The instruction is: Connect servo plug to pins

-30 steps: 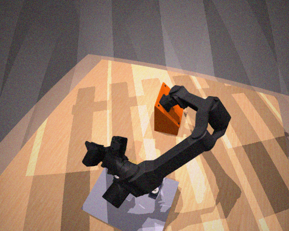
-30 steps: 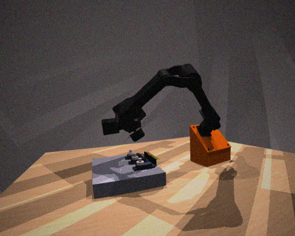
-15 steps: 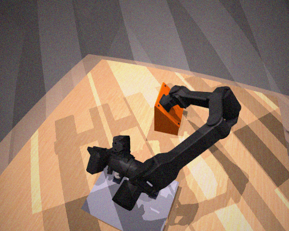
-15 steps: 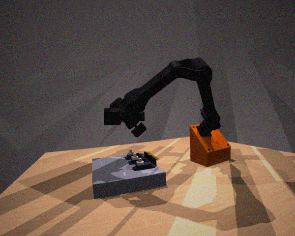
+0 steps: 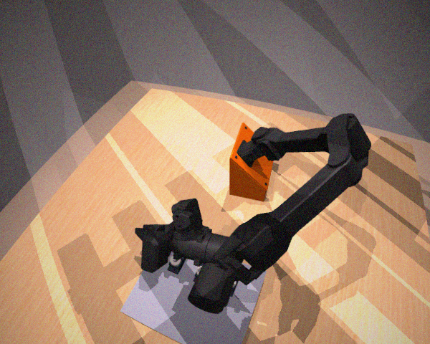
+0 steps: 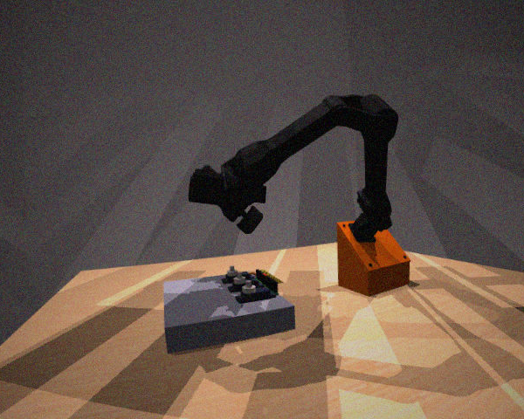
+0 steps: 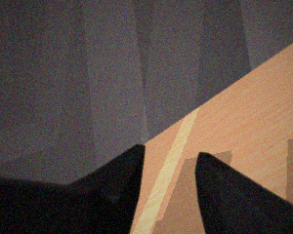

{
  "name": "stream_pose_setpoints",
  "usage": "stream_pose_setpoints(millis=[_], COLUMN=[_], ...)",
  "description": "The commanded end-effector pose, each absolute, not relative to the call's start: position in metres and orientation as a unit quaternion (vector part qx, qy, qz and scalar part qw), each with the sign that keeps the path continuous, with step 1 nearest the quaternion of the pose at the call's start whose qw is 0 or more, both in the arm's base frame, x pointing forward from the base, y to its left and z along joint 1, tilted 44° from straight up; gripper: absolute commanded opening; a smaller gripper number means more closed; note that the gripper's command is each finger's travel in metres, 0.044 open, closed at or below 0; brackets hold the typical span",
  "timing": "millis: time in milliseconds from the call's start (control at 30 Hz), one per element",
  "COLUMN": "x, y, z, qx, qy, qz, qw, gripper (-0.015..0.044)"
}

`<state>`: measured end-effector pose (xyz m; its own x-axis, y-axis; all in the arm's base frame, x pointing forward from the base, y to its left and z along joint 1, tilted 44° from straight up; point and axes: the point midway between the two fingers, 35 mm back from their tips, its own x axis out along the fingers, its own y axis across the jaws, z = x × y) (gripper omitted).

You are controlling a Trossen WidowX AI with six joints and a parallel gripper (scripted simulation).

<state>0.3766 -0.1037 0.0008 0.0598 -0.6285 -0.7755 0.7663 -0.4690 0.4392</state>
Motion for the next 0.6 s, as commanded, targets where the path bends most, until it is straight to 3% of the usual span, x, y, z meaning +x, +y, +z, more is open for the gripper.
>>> stream_pose_setpoints(millis=[0,567], x=[0.379,0.391], y=[-0.1,-0.087], z=[0.009,0.051], qx=[0.522,0.526], qy=[0.087,0.156], qz=[-0.665,-0.574], qw=[0.527,0.607], gripper=[0.0115,0.0115])
